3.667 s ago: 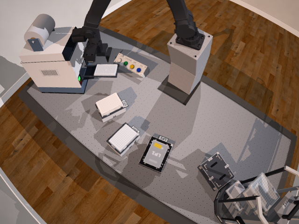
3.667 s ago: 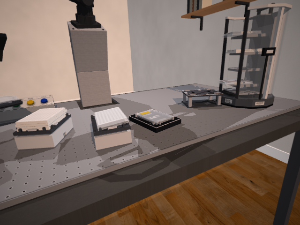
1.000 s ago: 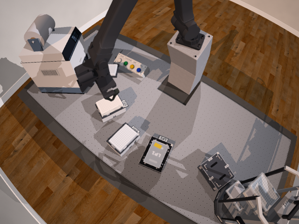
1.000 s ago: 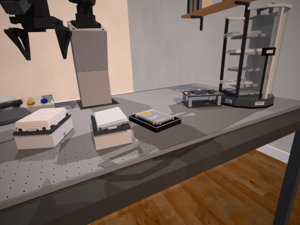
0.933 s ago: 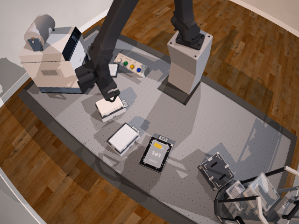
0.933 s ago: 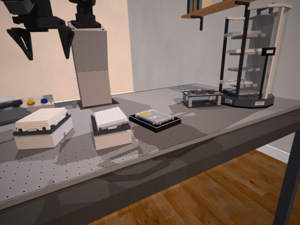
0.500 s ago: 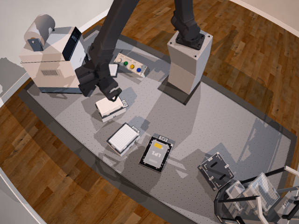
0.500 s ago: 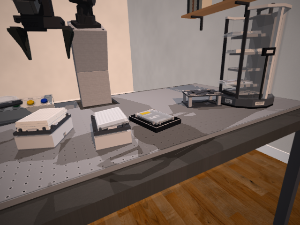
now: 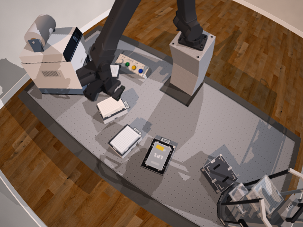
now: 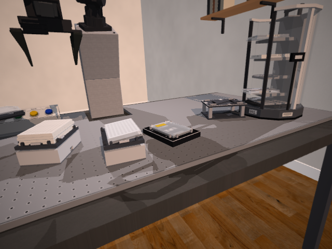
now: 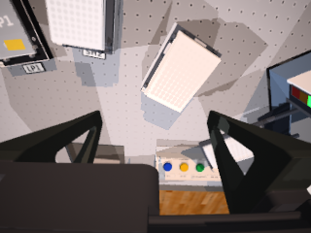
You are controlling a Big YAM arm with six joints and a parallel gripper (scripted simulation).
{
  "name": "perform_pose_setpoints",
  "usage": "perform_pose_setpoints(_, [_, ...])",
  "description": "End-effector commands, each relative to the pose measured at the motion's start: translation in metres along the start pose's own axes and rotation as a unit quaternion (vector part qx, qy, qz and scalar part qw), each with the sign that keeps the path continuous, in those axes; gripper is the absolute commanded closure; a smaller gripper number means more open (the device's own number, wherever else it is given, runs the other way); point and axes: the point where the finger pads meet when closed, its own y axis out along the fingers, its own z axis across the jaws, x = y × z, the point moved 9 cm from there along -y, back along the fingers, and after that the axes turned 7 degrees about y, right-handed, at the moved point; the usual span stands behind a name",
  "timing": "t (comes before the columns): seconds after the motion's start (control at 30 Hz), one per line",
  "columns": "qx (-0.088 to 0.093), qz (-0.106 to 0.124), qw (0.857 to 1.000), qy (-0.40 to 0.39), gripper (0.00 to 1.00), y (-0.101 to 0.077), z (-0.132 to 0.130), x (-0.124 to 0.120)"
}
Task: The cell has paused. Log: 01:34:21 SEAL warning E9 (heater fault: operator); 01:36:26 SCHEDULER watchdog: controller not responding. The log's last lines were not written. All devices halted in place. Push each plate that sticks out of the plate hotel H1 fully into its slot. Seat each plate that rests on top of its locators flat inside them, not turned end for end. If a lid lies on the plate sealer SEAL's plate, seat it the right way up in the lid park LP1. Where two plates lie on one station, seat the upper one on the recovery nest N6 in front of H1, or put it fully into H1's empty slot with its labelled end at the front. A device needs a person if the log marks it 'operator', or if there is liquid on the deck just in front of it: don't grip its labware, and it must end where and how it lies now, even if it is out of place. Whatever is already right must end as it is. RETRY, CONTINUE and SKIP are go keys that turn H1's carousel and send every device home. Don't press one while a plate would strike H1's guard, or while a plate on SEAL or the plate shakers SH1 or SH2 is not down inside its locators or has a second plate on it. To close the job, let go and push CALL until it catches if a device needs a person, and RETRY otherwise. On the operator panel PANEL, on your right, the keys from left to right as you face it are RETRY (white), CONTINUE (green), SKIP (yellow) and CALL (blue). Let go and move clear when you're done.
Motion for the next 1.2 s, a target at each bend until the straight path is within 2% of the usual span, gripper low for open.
perform_pose_setpoints(0.0, [-0.001,-0.003,0.998,-0.068,0.00,-0.0007,-0.0003,0.0025])
perform_pose_setpoints(0.3, [-0.001,-0.003,0.989,-0.149,0.00,-0.0007,-0.0003,0.0025])
perform_pose_setpoints(0.73, [-0.002,-0.003,0.955,-0.296,0.00,-0.0006,-0.0002,0.0024])
perform_pose_setpoints(0.8, [-0.002,-0.003,0.955,-0.296,0.00,-0.0006,-0.0002,0.0024])
perform_pose_setpoints(1.17, [-0.002,-0.003,0.909,-0.416,0.00,-0.0006,-0.0002,0.0024])
